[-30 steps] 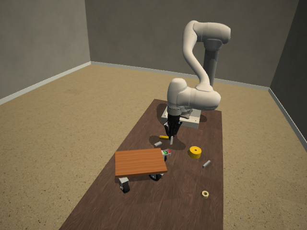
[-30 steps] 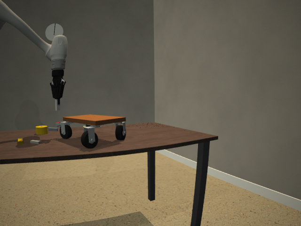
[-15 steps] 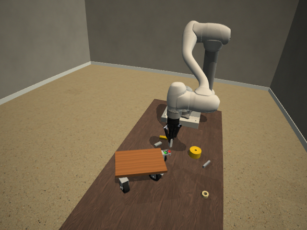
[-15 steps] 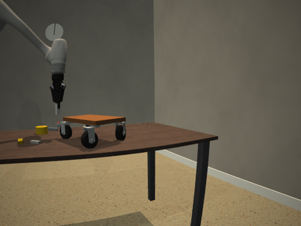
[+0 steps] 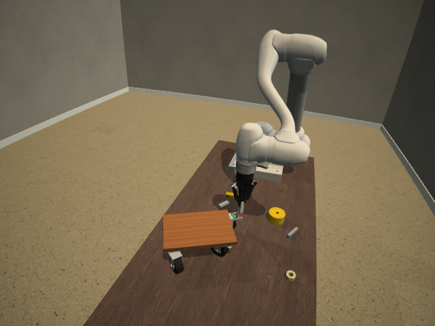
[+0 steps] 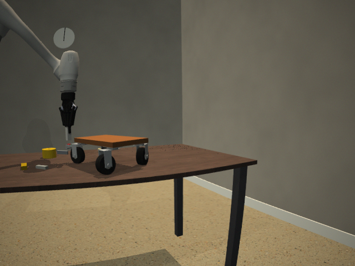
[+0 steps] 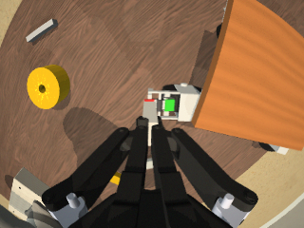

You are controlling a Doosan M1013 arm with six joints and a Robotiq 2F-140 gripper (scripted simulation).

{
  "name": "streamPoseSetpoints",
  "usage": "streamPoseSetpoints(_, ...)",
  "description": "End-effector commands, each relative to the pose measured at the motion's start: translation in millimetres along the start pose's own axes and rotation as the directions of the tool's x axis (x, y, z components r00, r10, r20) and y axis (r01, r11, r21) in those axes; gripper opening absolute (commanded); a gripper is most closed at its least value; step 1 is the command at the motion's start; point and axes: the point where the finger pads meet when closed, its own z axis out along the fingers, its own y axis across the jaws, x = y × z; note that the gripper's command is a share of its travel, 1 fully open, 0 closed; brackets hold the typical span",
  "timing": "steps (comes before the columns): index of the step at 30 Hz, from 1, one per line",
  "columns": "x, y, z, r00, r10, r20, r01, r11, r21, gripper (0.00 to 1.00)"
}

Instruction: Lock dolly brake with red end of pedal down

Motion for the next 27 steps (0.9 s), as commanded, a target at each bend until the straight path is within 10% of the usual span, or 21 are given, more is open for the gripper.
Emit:
streamPoseSetpoints(1, 0.1, 0.1, 6.4, 1.0, 0.0, 0.0, 0.0, 1.0, 0.0, 0.0)
streamPoseSetpoints(27, 0.2, 0.2, 15.9, 1.0, 0.0, 0.0, 0.0, 1.0, 0.0, 0.0)
